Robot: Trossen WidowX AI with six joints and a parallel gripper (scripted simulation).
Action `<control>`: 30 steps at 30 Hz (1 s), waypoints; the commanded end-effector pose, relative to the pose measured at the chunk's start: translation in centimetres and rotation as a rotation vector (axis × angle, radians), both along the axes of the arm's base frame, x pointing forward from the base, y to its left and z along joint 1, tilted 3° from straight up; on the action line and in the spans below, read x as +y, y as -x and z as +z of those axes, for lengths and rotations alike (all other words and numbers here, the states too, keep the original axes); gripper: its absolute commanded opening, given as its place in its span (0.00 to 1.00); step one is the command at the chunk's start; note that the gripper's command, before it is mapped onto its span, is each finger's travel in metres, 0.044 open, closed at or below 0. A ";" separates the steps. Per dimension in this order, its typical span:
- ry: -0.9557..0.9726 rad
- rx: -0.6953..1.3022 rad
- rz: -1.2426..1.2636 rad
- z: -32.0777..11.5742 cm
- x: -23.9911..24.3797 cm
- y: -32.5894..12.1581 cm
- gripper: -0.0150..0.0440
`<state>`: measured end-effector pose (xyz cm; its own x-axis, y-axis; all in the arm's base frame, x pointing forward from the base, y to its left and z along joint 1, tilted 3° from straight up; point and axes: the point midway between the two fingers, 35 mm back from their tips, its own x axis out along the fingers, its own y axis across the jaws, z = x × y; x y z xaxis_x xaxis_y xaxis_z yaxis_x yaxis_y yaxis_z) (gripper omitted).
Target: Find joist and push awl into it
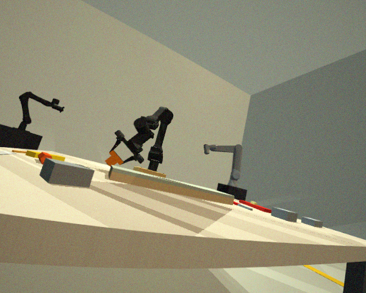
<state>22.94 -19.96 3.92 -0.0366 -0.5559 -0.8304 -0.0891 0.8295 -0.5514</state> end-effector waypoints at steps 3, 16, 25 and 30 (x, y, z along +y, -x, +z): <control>0.057 -0.003 -0.003 -0.1 0.0 0.0 0.25; 0.165 -0.013 0.000 -0.4 0.2 0.0 0.25; 0.239 -0.024 0.000 -0.4 0.5 0.1 0.25; 0.271 -0.030 0.000 -0.4 0.6 0.1 0.25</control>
<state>22.88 -19.38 3.42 -0.0137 -0.7395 -0.6730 -0.0778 0.6718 -0.7366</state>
